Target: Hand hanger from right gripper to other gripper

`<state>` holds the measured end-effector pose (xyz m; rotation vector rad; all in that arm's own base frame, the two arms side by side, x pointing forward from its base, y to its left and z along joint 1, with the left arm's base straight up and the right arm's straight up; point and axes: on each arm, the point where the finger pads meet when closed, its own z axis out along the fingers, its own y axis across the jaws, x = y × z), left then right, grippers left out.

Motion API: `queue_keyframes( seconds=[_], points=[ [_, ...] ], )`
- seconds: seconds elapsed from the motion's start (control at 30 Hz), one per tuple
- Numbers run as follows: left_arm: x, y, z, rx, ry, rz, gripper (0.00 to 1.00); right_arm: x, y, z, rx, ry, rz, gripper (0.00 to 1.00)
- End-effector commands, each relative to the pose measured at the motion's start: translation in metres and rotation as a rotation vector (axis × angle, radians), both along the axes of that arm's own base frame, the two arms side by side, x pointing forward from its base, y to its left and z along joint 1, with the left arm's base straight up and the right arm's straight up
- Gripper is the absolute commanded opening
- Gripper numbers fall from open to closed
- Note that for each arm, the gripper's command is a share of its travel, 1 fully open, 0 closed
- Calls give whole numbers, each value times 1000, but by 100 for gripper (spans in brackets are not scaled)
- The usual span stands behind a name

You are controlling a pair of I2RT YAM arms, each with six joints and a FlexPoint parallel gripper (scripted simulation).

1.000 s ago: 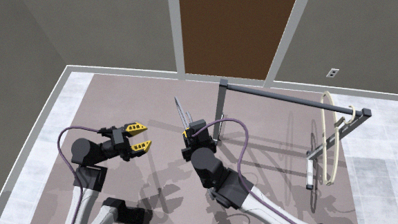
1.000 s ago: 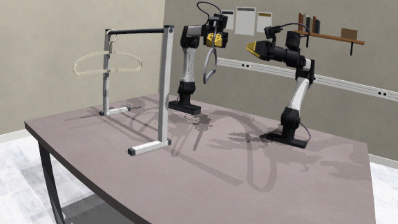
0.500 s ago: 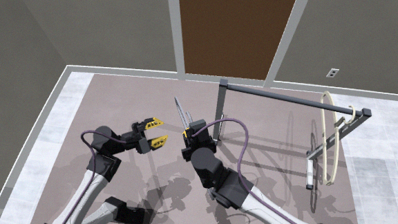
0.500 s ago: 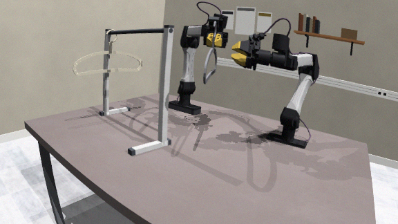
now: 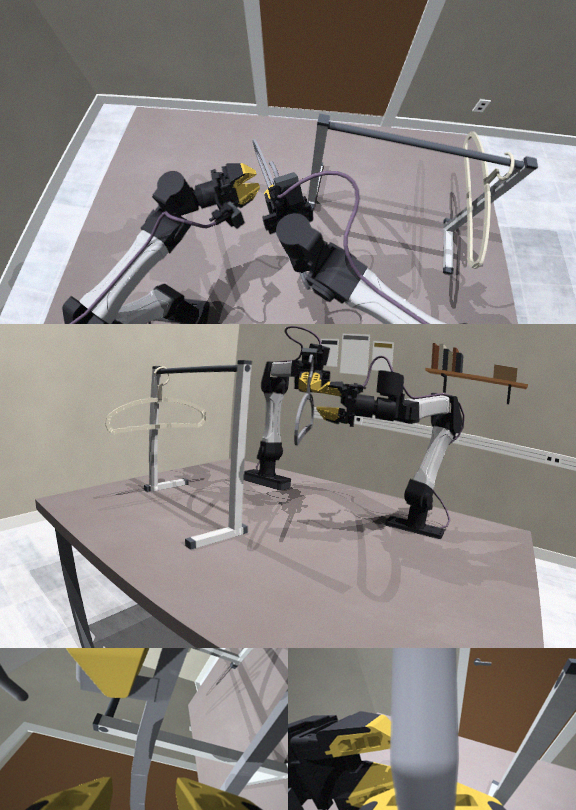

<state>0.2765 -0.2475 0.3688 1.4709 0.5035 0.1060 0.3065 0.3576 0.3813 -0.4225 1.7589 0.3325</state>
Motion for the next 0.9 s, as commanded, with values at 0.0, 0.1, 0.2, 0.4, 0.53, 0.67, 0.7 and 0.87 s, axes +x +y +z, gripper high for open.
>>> queue_keyframes(
  seconds=[0.0, 0.1, 0.2, 0.4, 0.53, 0.67, 0.7, 0.87],
  points=[
    [7, -7, 12, 68, -169, 30, 48, -1, -2, 11, 24, -15, -1, 0],
    [8, -9, 11, 73, -173, 26, 48, -1, -2, 11, 24, -15, -1, 0],
    [6, -10, 11, 65, -154, 13, 48, -1, -2, 11, 24, -15, -1, 0],
    [10, -12, 8, 70, -150, 20, 48, -1, -2, 11, 24, -15, -1, 0],
    [15, -22, 9, 63, -161, 21, 48, -1, -2, 11, 24, -15, -1, 0],
    [19, -30, 8, 62, -161, 21, 48, -1, -2, 11, 24, -15, -1, 0],
    [19, -30, 8, 62, -161, 21, 48, -1, -2, 11, 24, -15, -1, 0],
    [23, -37, 7, 62, -160, 21, 48, -1, -2, 11, 24, -15, -1, 0]
  ],
)
